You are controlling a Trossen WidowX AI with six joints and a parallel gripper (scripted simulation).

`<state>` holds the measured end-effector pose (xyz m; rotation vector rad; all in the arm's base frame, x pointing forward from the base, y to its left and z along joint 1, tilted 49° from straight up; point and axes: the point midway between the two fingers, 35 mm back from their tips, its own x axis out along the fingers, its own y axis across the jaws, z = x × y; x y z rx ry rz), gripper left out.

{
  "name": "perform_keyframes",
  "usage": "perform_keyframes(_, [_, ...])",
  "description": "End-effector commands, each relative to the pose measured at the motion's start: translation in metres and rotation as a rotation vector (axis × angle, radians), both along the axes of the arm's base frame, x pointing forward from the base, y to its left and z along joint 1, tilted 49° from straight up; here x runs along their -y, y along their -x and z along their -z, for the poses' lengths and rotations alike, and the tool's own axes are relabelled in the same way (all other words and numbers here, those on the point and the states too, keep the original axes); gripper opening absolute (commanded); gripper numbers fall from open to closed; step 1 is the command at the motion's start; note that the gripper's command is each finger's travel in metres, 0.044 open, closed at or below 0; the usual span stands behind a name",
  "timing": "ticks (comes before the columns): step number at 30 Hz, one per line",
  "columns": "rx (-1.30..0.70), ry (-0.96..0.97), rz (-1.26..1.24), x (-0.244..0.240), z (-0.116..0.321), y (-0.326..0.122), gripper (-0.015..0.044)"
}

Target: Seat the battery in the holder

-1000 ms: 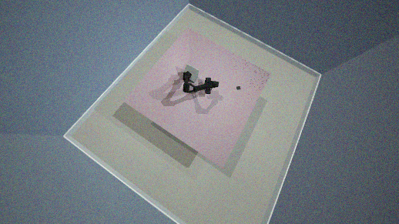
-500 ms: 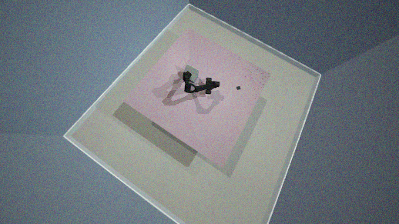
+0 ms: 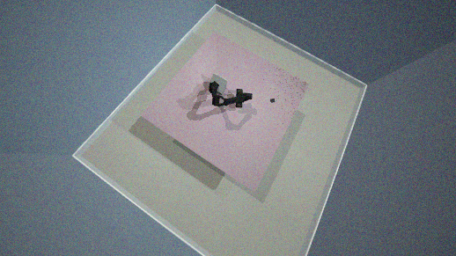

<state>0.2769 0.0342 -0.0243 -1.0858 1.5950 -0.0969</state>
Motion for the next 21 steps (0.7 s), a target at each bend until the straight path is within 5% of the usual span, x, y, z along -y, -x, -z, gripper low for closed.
perform_keyframes(1, [-0.001, 0.003, 0.005, -0.0001, 0.0003, -0.0017, 0.0087])
perform_keyframes(11, [-0.003, 0.004, 0.007, -0.0001, 0.0004, -0.0017, 0.0087])
perform_keyframes(15, [-0.003, 0.004, 0.007, -0.0001, 0.0004, -0.0017, 0.0189])
perform_keyframes(21, [-0.004, 0.003, 0.006, -0.0045, -0.0034, -0.0004, 0.0189])
